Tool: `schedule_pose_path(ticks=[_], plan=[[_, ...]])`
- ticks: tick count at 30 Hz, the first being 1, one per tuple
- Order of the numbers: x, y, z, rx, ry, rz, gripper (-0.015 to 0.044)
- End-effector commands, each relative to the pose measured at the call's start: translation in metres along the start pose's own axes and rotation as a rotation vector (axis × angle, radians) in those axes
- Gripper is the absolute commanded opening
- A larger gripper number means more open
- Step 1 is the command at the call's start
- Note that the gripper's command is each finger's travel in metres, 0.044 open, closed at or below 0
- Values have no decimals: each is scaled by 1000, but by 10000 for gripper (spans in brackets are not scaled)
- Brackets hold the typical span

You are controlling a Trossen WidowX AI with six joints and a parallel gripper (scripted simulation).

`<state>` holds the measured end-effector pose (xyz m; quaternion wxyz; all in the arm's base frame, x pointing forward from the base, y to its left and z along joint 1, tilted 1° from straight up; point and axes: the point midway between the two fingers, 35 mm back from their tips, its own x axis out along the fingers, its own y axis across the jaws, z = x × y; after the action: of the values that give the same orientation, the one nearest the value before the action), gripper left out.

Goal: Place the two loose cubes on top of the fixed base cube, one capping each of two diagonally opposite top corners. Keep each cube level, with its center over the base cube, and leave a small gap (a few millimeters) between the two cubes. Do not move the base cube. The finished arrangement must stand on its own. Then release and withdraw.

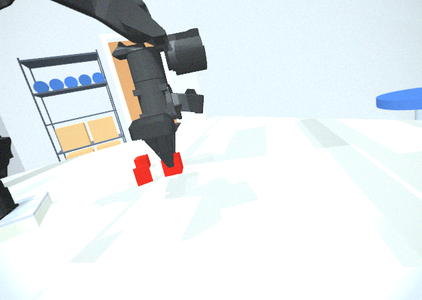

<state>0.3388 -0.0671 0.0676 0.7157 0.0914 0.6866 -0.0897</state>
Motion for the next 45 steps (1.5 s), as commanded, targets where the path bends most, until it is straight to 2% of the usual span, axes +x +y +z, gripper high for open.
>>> schedule_pose_path(ticks=[1, 21, 45], plan=[[-16, 0, 2, 3, -10, 5, 105], [-78, -1, -4, 3, -10, 5, 105], [-64, 60, -29, -244, -5, 10, 105]])
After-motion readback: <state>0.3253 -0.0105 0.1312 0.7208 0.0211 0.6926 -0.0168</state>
